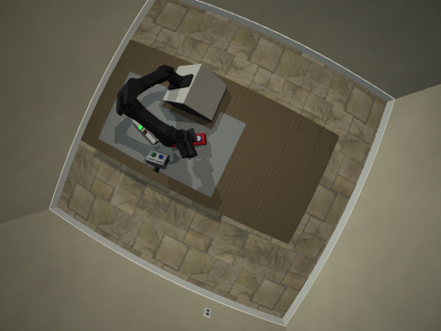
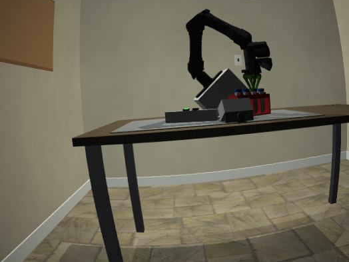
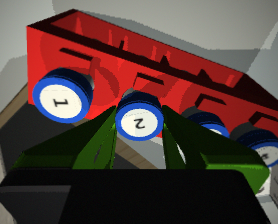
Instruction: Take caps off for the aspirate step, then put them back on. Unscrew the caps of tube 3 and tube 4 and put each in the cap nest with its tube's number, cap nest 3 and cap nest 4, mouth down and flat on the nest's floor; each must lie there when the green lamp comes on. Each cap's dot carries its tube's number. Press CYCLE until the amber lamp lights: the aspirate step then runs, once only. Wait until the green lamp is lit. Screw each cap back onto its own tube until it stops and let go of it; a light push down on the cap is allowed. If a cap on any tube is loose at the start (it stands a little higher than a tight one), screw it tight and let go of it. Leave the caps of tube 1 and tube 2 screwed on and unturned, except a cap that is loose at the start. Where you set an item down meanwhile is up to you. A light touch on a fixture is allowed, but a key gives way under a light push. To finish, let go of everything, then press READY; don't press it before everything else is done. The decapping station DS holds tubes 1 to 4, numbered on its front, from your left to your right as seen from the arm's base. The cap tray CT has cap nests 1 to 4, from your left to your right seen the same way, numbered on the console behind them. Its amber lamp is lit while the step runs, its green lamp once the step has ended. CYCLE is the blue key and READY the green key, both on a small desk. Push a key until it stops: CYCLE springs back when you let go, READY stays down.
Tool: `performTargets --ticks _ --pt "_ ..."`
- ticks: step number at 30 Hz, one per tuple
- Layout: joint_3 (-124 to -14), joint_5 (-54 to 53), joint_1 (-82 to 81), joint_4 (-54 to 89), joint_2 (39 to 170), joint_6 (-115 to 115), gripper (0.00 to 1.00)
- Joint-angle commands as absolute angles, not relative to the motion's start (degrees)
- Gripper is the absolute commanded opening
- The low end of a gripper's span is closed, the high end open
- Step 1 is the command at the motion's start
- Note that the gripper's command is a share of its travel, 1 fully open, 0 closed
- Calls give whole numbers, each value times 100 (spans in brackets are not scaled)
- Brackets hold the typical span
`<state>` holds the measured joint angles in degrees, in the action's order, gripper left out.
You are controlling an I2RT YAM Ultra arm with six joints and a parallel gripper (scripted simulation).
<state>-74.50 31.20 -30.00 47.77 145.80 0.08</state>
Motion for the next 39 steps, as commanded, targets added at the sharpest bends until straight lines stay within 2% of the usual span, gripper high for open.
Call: performTargets --ticks 1,22,23,39 --pt "-7463 3118 -3021 4749 14545 649 0" --pt "-7464 3118 -3022 4749 14545 1387 0" --pt "-7464 3118 -3022 4749 14545 1387 49" --pt "-7589 3068 -3125 5019 14455 1492 49"
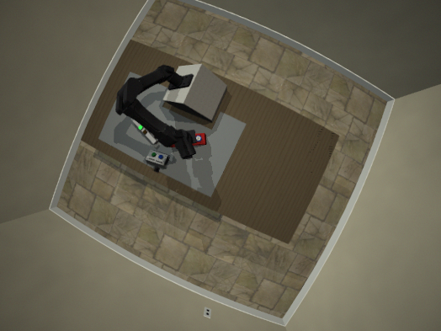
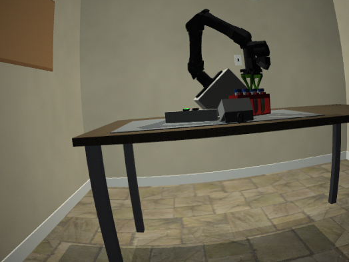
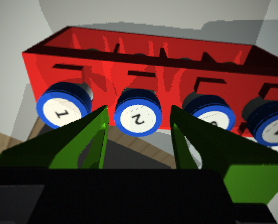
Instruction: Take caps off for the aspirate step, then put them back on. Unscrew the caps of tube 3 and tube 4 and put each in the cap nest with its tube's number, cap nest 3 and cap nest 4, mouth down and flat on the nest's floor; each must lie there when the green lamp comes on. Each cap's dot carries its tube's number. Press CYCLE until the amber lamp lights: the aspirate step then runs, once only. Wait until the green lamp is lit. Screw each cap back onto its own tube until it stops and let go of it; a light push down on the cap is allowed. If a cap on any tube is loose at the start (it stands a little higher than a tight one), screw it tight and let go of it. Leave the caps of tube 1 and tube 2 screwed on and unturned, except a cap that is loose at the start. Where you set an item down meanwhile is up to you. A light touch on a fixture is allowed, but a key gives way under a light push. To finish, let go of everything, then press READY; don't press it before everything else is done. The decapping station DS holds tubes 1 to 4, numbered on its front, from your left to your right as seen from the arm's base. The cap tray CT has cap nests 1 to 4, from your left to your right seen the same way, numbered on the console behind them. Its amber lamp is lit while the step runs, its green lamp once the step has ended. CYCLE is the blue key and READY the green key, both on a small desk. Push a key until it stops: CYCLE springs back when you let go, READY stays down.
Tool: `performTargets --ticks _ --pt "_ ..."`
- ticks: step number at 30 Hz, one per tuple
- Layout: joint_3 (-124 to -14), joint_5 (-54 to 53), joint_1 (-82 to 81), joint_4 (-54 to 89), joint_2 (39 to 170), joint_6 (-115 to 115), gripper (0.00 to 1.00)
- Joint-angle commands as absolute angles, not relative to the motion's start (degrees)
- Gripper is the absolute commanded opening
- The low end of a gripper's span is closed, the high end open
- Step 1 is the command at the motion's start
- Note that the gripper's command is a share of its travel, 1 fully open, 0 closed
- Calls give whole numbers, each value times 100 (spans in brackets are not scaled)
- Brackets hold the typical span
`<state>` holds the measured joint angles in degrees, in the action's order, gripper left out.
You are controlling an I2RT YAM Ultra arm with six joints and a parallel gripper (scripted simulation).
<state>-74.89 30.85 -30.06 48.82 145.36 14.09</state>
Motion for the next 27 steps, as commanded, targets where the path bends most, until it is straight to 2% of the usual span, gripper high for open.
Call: performTargets --ticks 1,17,18,25,27 --pt "-7623 3055 -3150 5086 14434 1518 49" --pt "-8008 2931 -3397 5776 14252 1765 49" --pt "-8019 2989 -3283 5792 14191 2129 0" --pt "-8205 3305 -2616 5927 13883 4263 0" --pt "-8313 3401 -2406 5985 13807 4140 0"
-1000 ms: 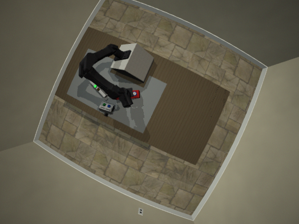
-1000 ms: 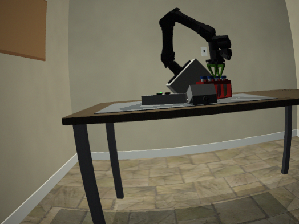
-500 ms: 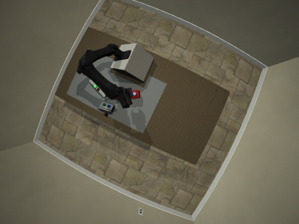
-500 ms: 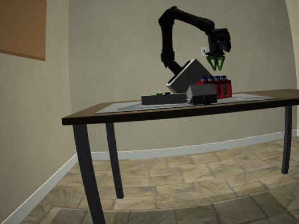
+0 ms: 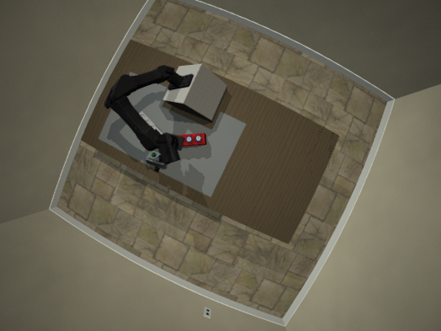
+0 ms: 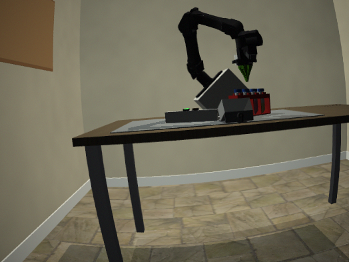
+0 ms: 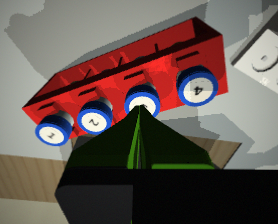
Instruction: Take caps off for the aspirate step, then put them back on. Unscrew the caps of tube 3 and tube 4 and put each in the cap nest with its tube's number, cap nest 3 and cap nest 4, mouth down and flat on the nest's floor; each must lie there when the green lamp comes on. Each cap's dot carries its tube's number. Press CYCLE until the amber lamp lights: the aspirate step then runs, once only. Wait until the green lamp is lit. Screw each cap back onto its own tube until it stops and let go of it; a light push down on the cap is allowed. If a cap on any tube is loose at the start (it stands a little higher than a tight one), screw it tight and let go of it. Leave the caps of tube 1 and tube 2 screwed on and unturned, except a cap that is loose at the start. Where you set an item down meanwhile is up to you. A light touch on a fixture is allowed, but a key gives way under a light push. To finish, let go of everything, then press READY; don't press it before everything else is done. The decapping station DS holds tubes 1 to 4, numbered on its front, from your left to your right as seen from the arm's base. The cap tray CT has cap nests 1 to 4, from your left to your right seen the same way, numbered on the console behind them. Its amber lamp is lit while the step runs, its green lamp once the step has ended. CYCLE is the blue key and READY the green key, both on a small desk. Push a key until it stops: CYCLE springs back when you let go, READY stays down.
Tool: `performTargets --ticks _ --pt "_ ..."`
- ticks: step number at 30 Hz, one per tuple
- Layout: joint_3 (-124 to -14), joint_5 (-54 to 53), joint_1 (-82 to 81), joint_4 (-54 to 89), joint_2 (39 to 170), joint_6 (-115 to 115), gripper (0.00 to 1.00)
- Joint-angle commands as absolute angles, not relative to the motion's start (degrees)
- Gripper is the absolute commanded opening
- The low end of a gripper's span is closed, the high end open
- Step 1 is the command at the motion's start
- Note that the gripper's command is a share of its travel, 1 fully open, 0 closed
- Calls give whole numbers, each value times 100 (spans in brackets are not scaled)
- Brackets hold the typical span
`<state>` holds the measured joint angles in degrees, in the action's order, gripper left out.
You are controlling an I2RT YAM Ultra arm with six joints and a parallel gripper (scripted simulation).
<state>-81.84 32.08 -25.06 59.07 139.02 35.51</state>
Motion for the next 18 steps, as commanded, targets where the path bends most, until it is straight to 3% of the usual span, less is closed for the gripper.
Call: performTargets --ticks 1,18 --pt "-8376 3446 -2301 6016 13774 4025 0" --pt "-9469 3881 -1062 6310 13702 2571 0"
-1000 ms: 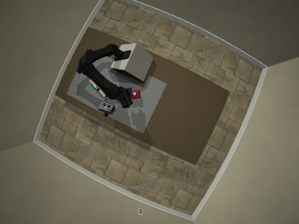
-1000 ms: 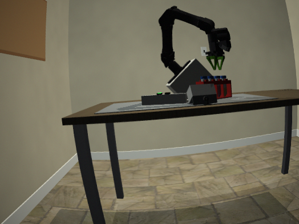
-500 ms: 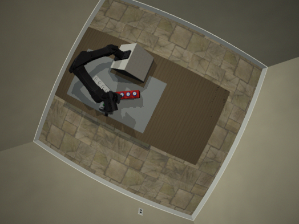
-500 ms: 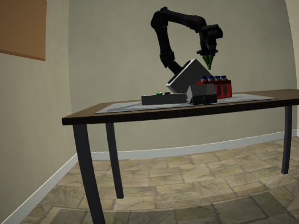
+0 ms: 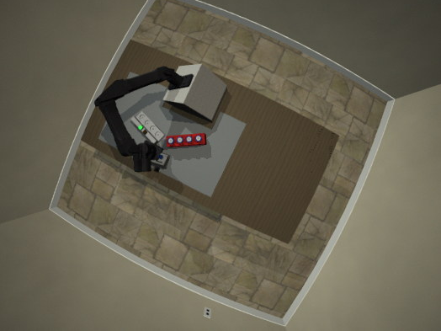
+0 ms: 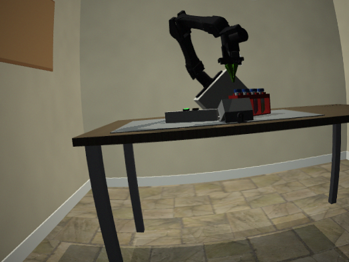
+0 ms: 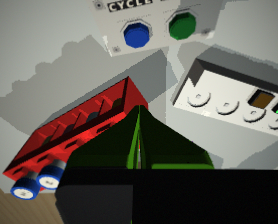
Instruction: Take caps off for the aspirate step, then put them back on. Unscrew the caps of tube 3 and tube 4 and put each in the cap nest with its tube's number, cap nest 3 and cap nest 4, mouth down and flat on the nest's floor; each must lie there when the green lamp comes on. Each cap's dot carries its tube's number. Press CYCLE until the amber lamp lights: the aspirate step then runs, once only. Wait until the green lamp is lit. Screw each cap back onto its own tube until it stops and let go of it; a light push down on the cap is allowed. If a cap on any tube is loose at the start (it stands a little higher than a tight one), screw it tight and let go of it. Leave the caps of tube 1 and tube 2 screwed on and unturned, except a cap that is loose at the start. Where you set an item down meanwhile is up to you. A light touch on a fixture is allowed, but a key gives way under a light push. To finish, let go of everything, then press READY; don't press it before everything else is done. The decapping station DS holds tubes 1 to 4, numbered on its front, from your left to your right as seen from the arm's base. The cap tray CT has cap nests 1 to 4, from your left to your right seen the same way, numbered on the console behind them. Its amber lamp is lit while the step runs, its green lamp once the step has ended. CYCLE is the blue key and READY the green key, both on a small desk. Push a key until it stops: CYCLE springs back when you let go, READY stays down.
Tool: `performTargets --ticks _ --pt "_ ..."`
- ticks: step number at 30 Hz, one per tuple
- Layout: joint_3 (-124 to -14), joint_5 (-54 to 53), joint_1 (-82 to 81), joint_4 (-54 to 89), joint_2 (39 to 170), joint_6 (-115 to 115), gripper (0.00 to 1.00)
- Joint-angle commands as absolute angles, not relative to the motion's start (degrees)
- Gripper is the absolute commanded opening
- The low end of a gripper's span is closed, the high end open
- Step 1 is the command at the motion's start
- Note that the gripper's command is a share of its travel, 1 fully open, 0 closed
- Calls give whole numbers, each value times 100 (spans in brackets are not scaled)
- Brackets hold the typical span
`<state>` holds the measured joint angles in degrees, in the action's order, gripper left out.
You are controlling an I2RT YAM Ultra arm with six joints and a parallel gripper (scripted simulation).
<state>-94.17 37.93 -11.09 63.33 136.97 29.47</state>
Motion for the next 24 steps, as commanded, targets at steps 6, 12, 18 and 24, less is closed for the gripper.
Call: performTargets --ticks 6,12,18,24 --pt "-9631 3989 -628 6003 13824 2025 0" --pt "-9906 4070 -191 5726 14010 1461 0" --pt "-9903 4070 -191 5723 14009 1460 0" --pt "-9903 4070 -191 5723 14008 1460 0"
